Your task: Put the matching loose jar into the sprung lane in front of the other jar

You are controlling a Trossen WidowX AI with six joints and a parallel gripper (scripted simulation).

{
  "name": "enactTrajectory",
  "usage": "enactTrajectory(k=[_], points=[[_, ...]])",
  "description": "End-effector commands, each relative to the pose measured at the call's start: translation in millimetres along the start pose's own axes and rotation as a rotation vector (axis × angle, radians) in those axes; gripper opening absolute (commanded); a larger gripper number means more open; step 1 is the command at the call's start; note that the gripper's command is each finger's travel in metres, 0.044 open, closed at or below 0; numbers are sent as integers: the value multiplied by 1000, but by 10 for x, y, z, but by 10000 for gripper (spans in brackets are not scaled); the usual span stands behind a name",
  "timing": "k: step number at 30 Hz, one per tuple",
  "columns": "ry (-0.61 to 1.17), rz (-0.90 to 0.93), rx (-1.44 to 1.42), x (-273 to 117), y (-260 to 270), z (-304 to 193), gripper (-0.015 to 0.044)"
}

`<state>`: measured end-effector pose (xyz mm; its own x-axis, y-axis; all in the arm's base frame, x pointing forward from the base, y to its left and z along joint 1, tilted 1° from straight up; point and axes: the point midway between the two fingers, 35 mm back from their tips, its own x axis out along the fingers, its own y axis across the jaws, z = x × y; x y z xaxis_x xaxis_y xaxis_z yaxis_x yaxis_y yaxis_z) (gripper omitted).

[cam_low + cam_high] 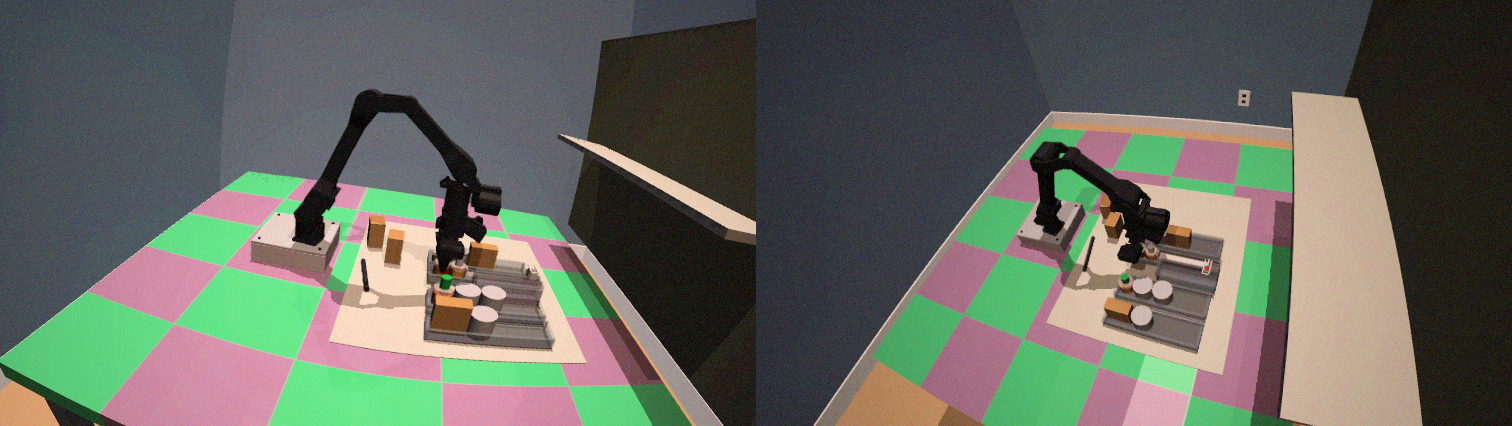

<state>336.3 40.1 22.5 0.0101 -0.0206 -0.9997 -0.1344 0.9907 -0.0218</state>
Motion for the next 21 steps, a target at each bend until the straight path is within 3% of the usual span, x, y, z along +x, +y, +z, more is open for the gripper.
enactTrajectory(k=[1, 21], points=[[-16, -1, 4, 15, -3, 36, 0], [-16, -1, 4, 24, -3, 5, 0]])
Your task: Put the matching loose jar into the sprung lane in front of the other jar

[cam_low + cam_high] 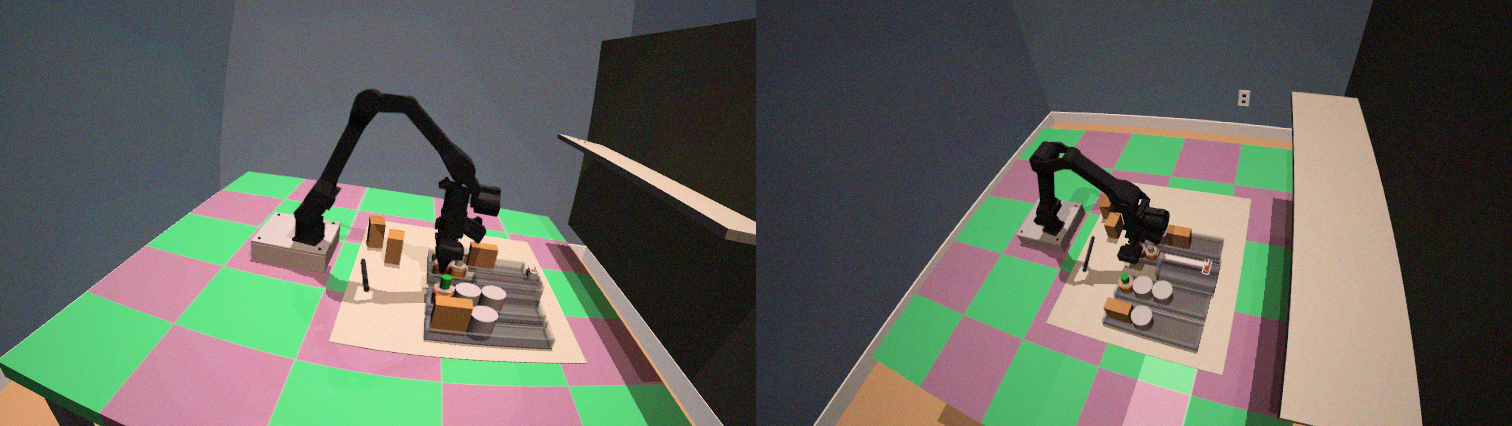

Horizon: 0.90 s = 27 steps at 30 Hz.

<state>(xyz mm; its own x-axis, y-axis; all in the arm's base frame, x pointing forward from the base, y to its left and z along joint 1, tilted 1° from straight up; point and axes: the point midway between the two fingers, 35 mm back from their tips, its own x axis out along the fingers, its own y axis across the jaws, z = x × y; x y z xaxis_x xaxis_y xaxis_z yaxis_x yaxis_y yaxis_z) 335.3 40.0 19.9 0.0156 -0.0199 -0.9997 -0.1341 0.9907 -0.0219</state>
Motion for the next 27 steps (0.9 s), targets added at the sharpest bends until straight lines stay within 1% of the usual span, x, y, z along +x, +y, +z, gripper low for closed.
enactTrajectory(k=[1, 27], points=[[-11, -1, 4, -2, -3, 14, 0], [-10, -1, 4, -1, -3, -30, 0]])
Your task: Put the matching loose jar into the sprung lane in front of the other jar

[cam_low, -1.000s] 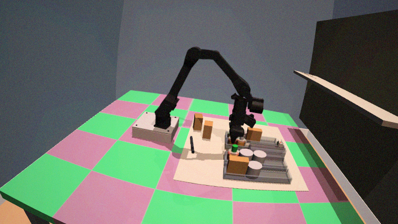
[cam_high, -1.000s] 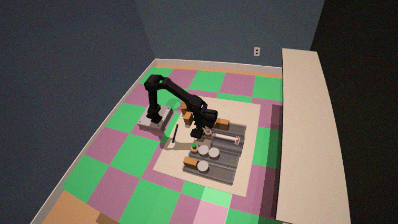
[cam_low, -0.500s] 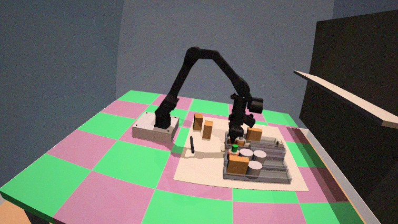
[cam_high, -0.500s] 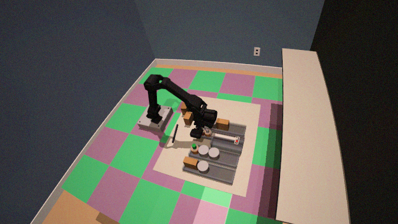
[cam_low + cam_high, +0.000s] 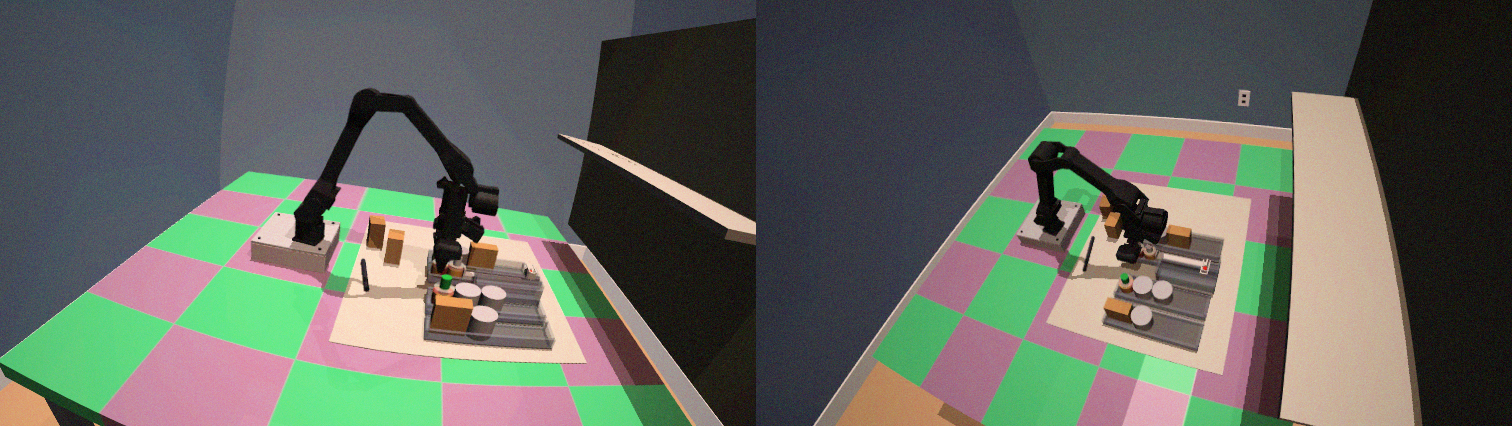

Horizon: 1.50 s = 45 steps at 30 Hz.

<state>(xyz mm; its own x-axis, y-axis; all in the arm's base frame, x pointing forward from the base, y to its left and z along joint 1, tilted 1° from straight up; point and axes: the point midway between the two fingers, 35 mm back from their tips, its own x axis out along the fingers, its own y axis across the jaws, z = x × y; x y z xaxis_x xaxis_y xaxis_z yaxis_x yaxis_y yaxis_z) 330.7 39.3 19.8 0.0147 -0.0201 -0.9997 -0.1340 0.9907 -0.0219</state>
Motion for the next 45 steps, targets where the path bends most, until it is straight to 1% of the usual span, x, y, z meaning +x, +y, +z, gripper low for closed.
enactTrajectory(k=[1, 21, 32, 36, 41, 45], points=[[-11, -1, 4, -2, -3, 15, 0], [-11, -1, 4, 1, 1, -27, 0], [-11, -1, 4, 1, 1, -19, 289], [-11, -1, 4, -29, 1, -18, 292], [-11, -1, 4, -191, 2, -18, 292], [-11, -1, 4, -201, 2, -19, 292]])
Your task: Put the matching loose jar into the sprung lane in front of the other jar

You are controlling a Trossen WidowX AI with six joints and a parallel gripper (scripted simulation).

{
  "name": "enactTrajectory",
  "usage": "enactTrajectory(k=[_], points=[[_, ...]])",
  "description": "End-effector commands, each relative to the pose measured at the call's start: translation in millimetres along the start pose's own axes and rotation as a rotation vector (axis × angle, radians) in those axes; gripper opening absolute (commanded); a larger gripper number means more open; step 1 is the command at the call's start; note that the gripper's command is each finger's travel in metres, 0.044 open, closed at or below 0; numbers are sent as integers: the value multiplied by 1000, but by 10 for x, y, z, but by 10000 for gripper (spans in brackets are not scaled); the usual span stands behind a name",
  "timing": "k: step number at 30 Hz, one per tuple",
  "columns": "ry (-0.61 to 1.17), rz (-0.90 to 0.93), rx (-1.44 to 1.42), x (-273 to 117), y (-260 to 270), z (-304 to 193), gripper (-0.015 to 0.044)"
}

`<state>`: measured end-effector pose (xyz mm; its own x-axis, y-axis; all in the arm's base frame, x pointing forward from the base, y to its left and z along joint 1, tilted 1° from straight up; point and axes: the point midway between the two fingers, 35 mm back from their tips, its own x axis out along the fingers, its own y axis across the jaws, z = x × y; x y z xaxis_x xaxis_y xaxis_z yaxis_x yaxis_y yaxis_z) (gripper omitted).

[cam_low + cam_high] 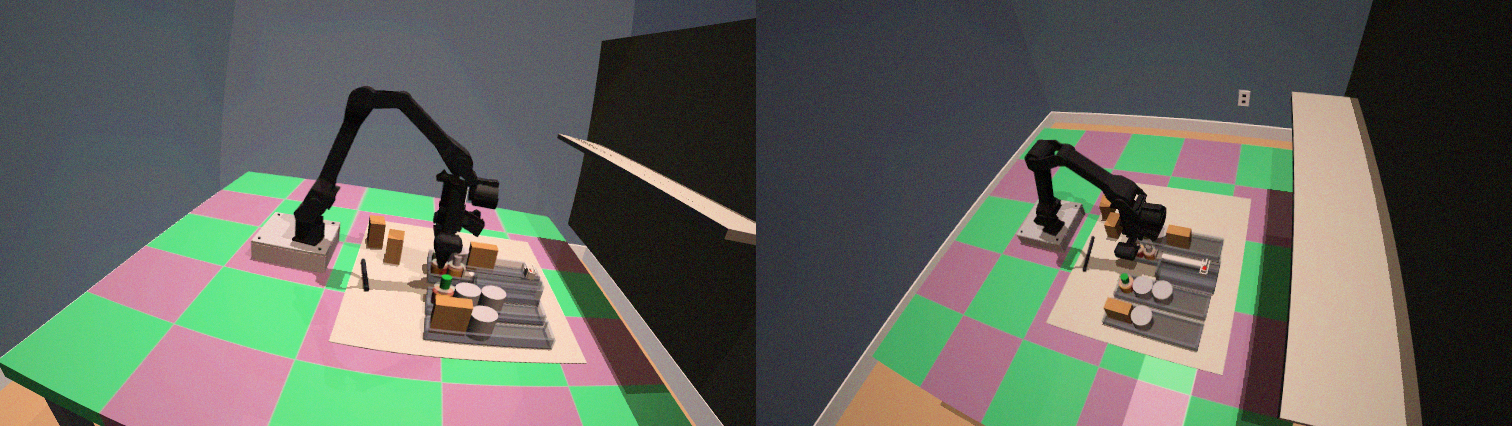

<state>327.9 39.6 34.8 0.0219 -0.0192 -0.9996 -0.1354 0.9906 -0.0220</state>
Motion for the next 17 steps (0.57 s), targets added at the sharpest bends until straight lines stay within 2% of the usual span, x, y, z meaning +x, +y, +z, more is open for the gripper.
enactTrajectory(k=[1, 17], points=[[-4, -1, 5, -50, -1, 6, 292], [0, -1, 5, -72, 1, -449, 292]])
